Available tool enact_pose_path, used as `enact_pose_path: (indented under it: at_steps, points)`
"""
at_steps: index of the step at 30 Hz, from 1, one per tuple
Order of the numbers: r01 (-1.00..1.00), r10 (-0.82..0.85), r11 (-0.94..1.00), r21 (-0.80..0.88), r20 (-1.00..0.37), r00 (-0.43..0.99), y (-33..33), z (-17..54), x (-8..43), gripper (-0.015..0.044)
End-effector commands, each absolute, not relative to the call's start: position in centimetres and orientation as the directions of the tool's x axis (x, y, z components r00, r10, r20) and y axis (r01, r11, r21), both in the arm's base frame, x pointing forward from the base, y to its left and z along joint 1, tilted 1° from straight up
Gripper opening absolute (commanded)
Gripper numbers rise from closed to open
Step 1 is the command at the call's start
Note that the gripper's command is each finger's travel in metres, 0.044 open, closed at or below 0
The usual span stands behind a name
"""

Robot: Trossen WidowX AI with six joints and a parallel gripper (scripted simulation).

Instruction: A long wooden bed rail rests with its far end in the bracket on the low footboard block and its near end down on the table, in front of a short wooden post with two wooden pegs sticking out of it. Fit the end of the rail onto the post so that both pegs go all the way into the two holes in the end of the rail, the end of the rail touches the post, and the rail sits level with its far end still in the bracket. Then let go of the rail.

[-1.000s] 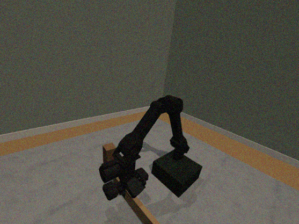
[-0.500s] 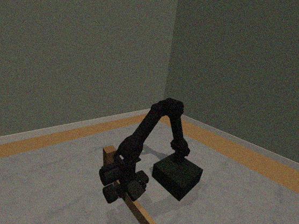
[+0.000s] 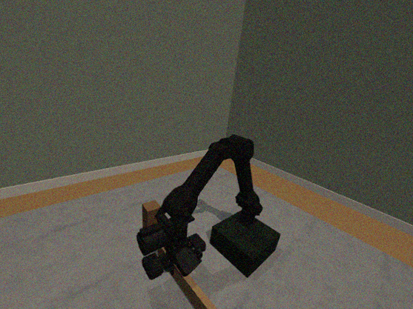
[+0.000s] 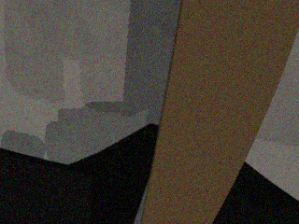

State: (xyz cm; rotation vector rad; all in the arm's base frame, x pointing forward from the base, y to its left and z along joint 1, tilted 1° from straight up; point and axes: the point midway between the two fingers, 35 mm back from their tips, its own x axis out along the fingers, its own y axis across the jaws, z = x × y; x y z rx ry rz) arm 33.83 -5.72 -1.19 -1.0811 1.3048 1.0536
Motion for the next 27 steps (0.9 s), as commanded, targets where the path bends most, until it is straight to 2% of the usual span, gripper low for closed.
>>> enact_pose_path:
  at_steps: [1,27]
  points:
    - [-0.982,-0.018,0.19,-0.02,-1.0,0.017,-5.7,-0.5,34.3,0.0]
    - [-0.982,-0.018,0.19,-0.02,-1.0,0.017,-5.8,0.8,34.5,0.0]
